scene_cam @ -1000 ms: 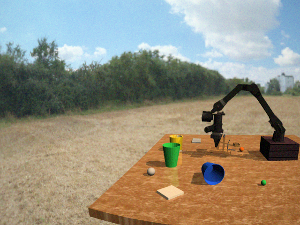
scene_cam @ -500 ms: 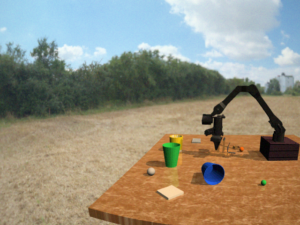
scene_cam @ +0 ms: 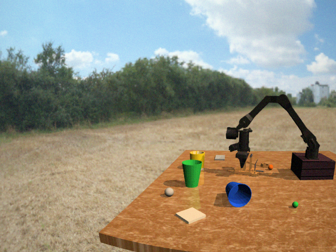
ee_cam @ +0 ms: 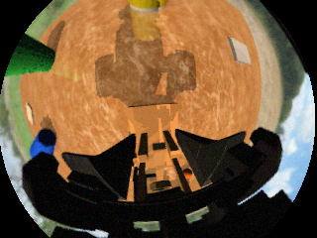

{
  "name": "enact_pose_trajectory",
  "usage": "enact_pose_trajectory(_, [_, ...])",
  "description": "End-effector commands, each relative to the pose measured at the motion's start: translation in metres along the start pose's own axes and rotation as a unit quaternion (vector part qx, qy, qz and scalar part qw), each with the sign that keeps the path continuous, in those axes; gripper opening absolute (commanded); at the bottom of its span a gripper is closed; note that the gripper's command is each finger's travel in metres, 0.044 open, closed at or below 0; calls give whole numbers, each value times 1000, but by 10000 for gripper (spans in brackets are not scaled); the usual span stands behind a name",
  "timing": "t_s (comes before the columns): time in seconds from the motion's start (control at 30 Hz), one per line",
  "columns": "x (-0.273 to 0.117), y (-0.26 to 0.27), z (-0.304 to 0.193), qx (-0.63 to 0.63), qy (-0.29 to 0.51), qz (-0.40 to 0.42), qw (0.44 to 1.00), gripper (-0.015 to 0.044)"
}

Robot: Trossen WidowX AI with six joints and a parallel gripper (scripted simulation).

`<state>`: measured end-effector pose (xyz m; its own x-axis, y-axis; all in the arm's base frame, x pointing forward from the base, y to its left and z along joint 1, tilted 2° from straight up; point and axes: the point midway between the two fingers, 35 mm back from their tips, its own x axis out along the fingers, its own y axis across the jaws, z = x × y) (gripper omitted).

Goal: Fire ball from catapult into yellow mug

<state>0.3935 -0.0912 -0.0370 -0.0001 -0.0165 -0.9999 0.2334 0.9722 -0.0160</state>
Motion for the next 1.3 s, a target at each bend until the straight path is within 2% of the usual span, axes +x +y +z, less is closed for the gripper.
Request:
enact_pose_trajectory(0.0, [-3,0,0,0,0,0,1000,367])
enact_pose_trajectory(0.1, [-41,0,3,0,0,0,1000,440])
enact_pose_trajectory(0.2, [-90,0,0,0,0,0,1000,440])
enact_pose_trajectory(0.27, [-101,0,-1,0,0,0,1000,440])
enact_pose_trajectory(0.33, [-88,0,1,-1,-4,0,1000,440])
enact_pose_trajectory(0.57, [-92,0,-2,-2,3,1,1000,440])
enact_pose_trajectory(0.73, [-48,0,-3,-2,3,1,1000,440])
enact_pose_trajectory(1.27, [-31,0,-2,-2,3,1,1000,440])
